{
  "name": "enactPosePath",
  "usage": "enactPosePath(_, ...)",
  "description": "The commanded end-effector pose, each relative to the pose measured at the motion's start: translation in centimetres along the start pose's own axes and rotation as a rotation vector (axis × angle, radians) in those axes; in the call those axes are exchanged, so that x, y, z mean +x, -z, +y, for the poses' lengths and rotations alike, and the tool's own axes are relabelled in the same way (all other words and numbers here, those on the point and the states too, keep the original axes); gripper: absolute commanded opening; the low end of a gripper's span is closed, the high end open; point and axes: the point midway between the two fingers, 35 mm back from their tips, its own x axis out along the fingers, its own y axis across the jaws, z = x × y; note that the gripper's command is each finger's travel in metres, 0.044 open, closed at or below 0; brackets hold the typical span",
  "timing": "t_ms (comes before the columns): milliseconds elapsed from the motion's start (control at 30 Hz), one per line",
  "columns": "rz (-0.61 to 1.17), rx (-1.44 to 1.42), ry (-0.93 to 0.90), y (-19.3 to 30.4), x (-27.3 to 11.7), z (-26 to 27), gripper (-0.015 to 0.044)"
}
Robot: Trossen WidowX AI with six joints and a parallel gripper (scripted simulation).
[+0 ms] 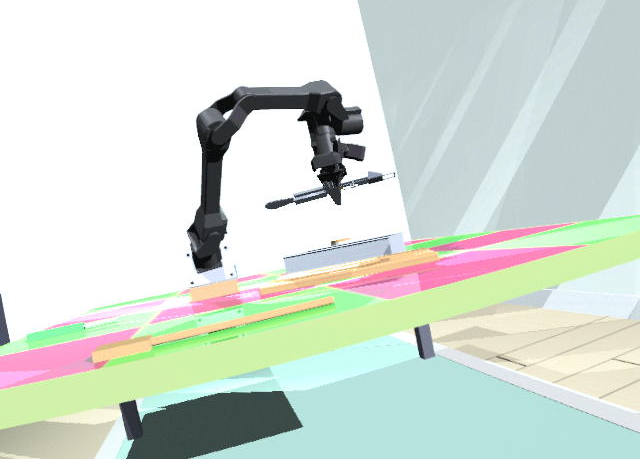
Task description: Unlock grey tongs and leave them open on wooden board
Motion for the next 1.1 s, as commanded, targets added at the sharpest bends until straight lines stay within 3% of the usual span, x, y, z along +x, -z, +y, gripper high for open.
enactPosePath(0,0.008,-0.005,-0.006,0.1,0.7,0.2,-0.0150)
enactPosePath(1067,0.020,0.000,-0.021,-0.1,5.9,0.4,-0.0150)
